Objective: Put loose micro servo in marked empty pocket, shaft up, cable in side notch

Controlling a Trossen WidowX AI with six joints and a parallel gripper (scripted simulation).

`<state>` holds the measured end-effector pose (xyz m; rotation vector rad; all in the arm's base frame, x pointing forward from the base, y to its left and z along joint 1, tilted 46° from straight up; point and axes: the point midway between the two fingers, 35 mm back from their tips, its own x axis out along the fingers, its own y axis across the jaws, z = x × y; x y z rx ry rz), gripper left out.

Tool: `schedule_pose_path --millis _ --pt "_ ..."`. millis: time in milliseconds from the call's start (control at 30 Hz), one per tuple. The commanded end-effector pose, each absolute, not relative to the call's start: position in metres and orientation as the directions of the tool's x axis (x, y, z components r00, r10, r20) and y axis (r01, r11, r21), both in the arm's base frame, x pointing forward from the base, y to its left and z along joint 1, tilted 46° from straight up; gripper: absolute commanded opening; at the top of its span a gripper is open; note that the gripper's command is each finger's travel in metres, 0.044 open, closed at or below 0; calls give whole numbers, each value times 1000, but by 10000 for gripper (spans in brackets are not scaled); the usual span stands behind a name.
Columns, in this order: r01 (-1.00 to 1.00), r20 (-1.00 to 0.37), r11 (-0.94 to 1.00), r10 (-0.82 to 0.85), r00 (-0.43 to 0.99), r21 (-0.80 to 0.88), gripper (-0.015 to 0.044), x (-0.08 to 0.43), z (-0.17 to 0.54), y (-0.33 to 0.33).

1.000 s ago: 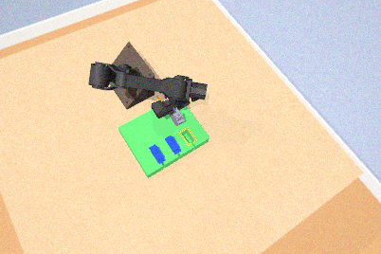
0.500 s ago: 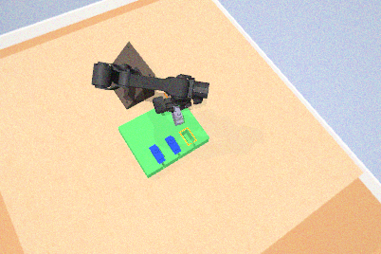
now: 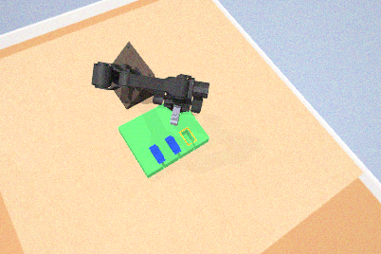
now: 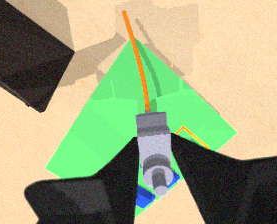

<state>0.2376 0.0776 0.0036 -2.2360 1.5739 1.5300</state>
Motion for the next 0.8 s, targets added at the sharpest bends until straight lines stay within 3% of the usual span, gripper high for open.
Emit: schedule_pose_path --millis 0,400,767 --pt "-806 -705 -430 -709 22 408 0 238 3 80" --pt "-976 -705 -168 -709 22 139 0 238 3 80" --pt "-987 -705 98 -709 22 -129 0 238 3 80"
